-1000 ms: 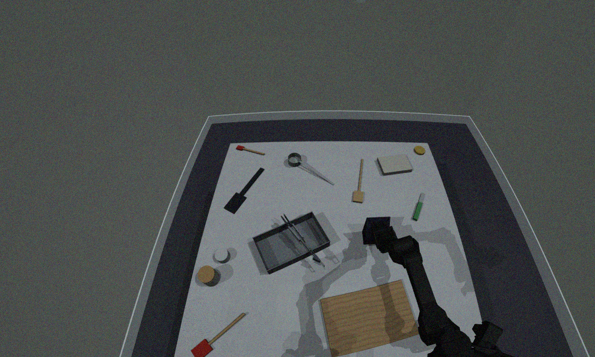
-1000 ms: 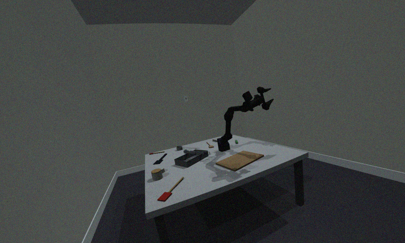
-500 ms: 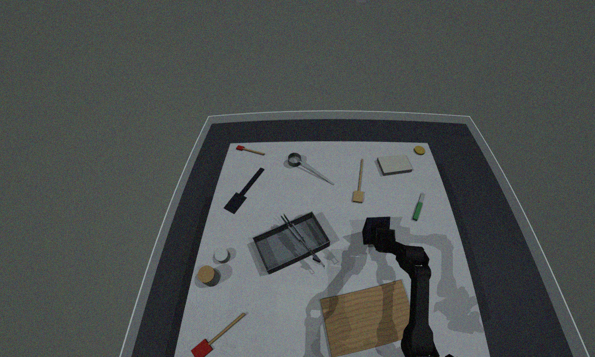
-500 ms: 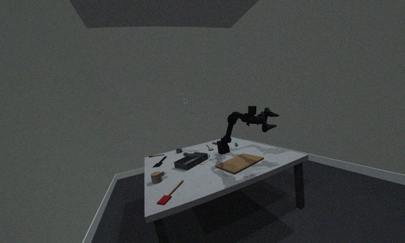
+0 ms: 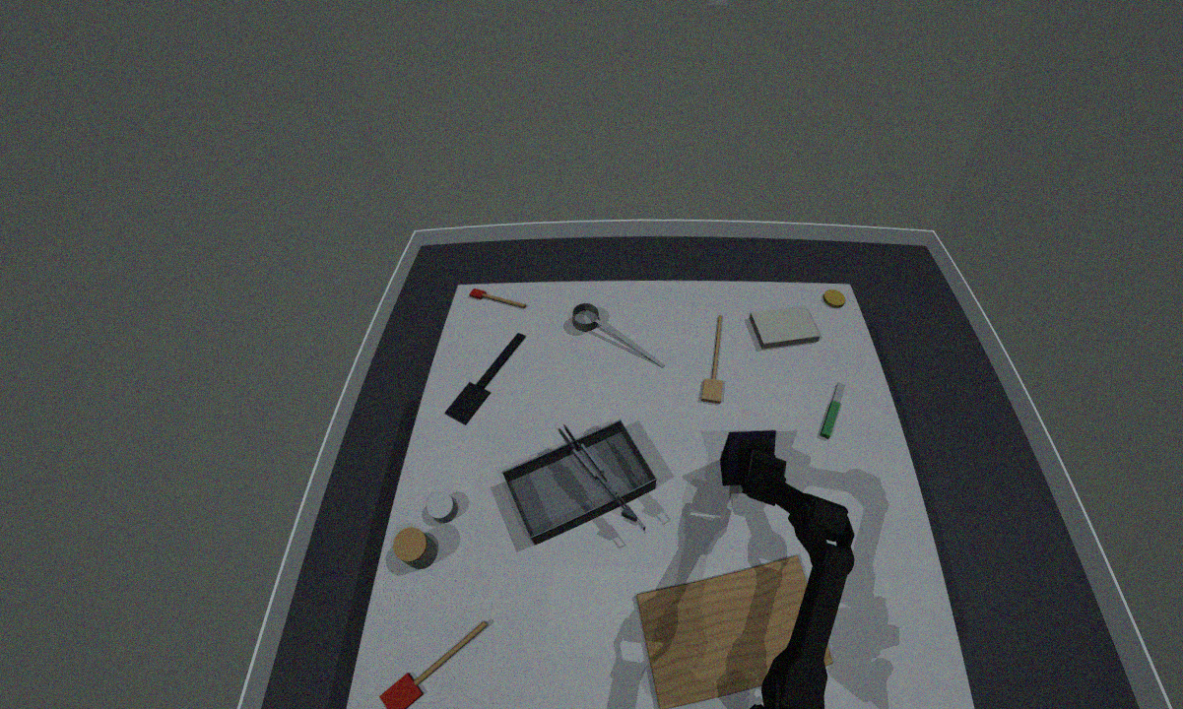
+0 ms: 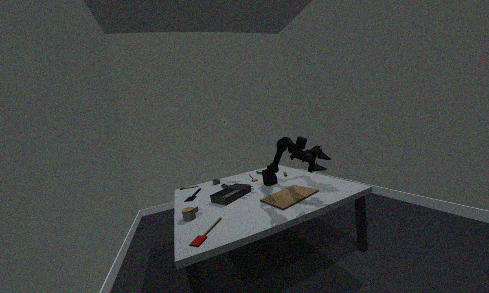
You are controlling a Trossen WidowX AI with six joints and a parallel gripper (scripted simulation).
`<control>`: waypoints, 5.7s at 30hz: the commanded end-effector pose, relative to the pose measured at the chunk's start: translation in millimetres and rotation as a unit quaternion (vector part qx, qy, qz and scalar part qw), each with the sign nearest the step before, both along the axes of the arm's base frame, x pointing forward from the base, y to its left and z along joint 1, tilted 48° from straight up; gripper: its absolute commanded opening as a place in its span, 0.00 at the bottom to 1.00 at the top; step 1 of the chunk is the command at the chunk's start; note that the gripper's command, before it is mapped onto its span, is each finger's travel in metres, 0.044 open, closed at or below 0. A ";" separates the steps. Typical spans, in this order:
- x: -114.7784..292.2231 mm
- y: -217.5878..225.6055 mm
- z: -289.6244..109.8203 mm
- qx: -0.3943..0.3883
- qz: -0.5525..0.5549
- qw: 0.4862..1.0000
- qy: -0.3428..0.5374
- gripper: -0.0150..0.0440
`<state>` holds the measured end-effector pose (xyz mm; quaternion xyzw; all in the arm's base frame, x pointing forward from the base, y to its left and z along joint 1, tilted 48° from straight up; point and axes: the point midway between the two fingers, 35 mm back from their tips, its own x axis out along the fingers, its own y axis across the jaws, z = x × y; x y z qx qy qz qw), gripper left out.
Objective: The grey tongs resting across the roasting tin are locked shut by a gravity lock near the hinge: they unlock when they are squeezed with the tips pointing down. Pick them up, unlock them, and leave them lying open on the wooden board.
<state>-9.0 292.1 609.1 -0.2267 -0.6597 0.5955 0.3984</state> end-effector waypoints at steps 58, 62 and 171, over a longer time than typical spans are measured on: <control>385.6 -306.5 -551.2 -0.539 -0.398 0.691 0.272 1.00; 368.9 -311.3 -565.5 -0.535 -0.364 0.712 0.273 1.00; 362.5 -363.2 -534.1 -0.536 -0.360 0.713 0.274 0.00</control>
